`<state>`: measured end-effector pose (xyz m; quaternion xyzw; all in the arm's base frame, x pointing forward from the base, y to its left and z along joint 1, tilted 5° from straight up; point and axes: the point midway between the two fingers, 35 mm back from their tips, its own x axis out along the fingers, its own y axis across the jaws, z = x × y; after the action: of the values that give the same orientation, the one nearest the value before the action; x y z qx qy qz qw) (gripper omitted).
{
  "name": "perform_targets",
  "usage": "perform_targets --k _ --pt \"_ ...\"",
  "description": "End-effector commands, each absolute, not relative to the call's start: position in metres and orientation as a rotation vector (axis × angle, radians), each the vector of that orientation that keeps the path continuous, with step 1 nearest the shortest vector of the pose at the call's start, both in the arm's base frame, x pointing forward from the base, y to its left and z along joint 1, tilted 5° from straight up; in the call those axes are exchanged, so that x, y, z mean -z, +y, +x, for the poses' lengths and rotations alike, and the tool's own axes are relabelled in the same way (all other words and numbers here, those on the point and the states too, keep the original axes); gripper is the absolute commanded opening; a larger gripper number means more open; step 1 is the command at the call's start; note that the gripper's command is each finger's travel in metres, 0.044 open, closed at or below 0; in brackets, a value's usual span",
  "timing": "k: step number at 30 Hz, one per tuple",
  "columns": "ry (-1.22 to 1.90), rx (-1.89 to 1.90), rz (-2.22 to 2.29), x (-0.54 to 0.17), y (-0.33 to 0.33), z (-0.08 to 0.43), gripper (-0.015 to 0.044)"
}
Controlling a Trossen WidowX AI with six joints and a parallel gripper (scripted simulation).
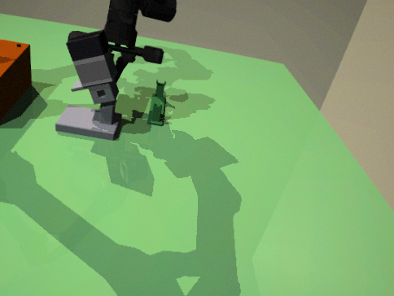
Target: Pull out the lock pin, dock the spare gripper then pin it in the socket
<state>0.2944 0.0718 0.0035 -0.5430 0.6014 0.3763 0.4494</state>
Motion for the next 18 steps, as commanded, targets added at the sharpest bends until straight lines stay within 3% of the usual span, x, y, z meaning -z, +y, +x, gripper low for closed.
perform_targets --k 1,18 --pt "1.481 -0.933 -1.344 -0.004 0.069 0.294 0.0" --pt "1.487 -0.94 -1.341 -0.006 0.056 0.293 0.0"
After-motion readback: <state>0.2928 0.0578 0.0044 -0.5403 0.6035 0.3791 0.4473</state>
